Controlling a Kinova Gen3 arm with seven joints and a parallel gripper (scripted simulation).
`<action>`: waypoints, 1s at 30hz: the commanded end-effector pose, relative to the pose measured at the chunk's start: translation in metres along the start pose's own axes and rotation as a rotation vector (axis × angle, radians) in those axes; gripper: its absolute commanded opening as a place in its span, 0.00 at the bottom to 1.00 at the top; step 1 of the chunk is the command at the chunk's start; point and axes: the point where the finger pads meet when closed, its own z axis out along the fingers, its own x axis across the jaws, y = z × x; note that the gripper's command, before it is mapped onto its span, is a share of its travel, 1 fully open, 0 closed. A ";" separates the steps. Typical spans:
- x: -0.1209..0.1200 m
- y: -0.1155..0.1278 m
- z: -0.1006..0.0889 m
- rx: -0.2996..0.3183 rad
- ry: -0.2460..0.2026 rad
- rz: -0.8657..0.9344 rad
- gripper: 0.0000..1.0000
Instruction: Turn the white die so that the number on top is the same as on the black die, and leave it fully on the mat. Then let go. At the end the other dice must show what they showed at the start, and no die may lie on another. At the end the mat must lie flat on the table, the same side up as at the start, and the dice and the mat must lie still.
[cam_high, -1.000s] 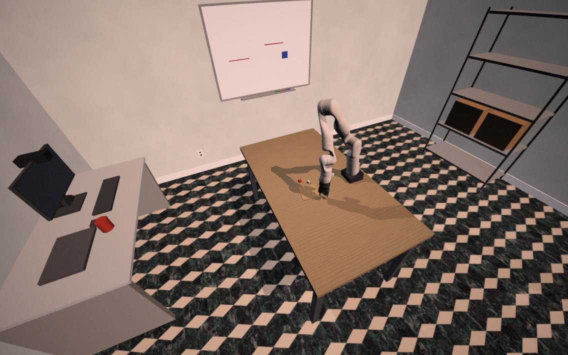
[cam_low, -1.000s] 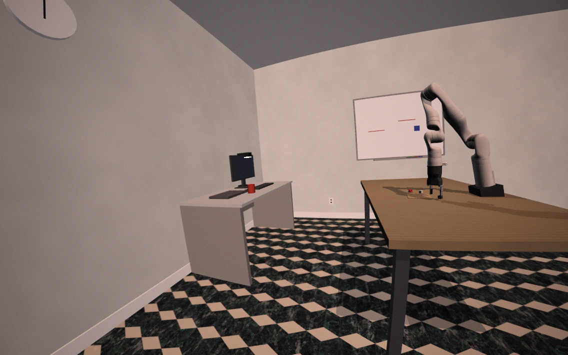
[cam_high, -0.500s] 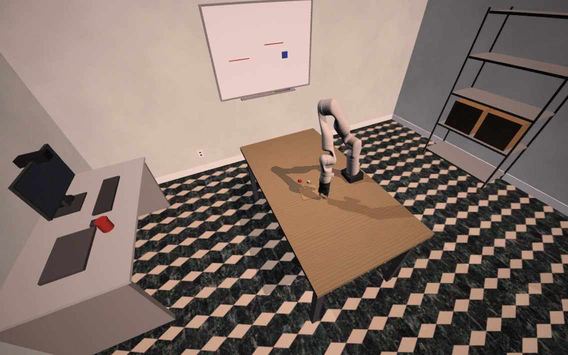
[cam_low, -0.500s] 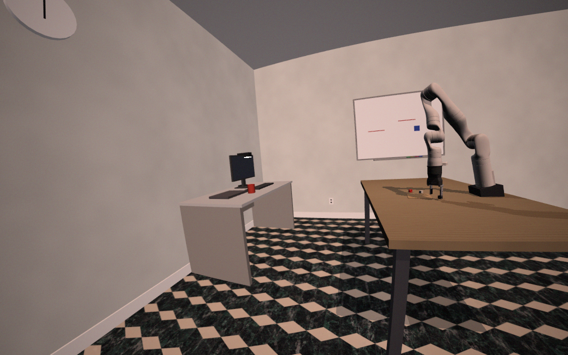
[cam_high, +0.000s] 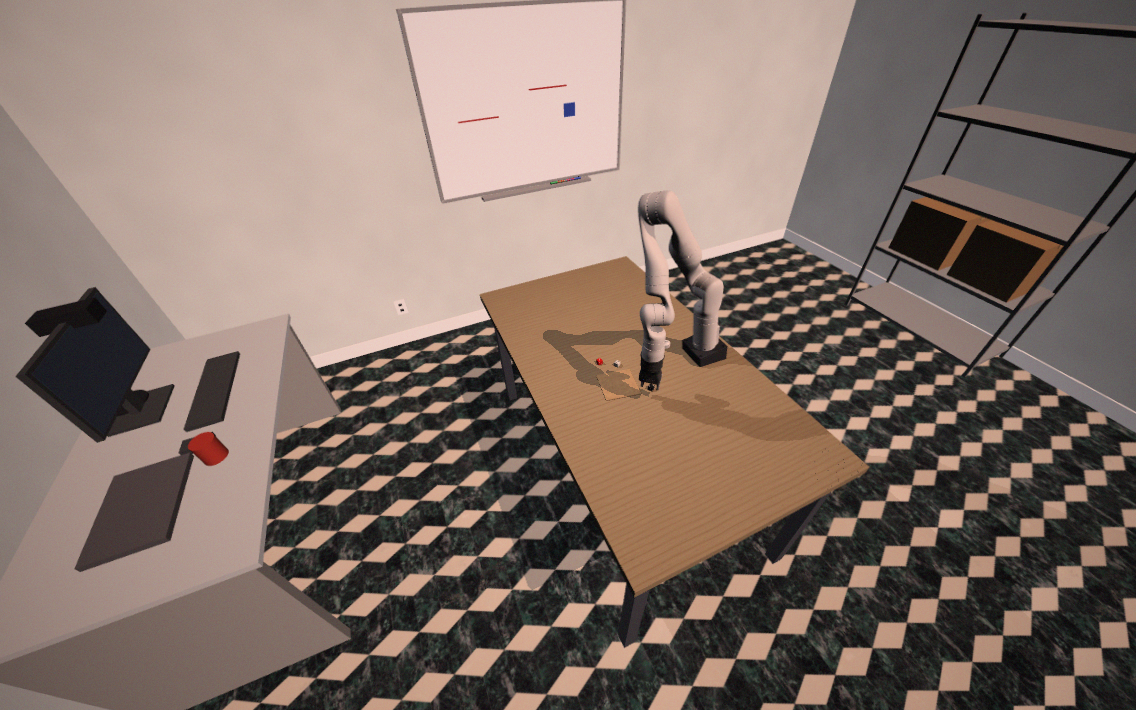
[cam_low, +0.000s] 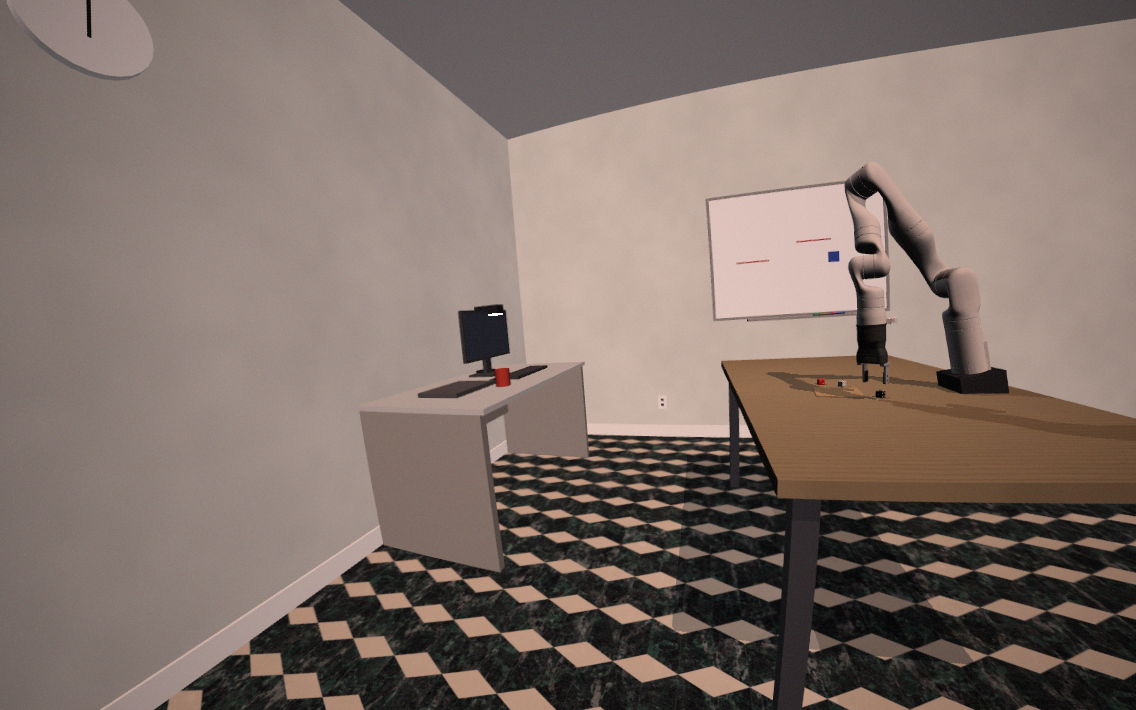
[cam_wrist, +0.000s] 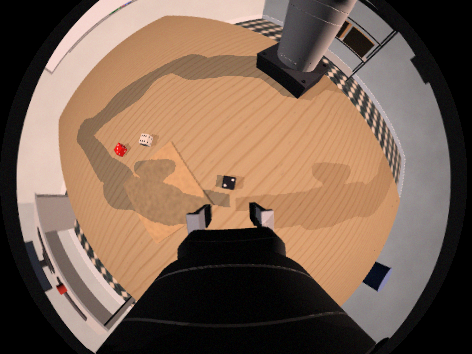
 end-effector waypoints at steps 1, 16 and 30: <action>-0.007 0.003 -0.016 -0.017 -0.014 0.013 1.00; -0.006 0.002 -0.077 -0.017 -0.014 0.013 1.00; -0.006 0.002 -0.089 -0.017 -0.014 0.013 1.00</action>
